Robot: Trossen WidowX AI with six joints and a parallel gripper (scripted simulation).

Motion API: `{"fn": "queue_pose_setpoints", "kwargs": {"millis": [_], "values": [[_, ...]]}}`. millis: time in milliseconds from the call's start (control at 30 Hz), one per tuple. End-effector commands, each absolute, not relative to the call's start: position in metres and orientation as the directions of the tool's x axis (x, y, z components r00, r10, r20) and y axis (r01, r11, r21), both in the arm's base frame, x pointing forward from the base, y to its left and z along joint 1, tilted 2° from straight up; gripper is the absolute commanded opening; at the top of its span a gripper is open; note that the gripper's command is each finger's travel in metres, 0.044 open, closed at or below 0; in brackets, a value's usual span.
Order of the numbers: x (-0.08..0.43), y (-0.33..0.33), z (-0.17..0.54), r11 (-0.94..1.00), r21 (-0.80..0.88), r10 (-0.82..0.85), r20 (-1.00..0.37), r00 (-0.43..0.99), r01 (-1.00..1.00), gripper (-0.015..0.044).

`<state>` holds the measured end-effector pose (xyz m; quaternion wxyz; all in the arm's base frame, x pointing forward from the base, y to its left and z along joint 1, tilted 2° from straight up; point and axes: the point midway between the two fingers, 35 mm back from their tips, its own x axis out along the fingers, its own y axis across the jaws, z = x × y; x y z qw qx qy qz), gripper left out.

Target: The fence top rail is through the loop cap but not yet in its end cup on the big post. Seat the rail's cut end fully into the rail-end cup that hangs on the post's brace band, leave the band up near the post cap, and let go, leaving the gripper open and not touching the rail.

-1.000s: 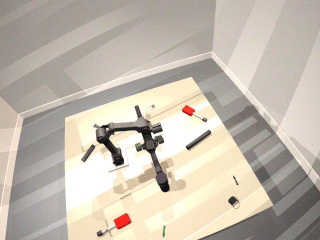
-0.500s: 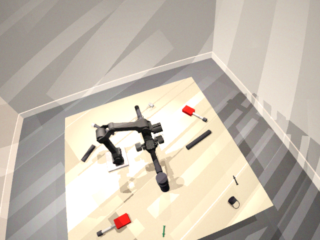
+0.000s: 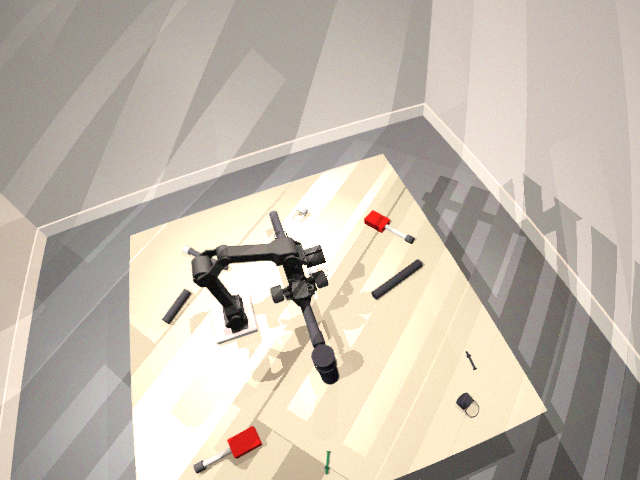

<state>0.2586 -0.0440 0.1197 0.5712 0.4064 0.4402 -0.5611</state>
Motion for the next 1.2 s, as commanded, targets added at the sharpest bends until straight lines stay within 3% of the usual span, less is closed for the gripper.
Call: {"fn": "queue_pose_setpoints", "kwargs": {"millis": [0, 1167], "values": [[0.2586, -0.044, 0.1197, 0.04, -0.03, -0.283, -0.959, -0.017, 0.999, 0.0], [0.2599, -0.0494, 0.1201, 0.044, -0.03, -0.284, -0.959, -0.016, 0.999, 0.0]]}}
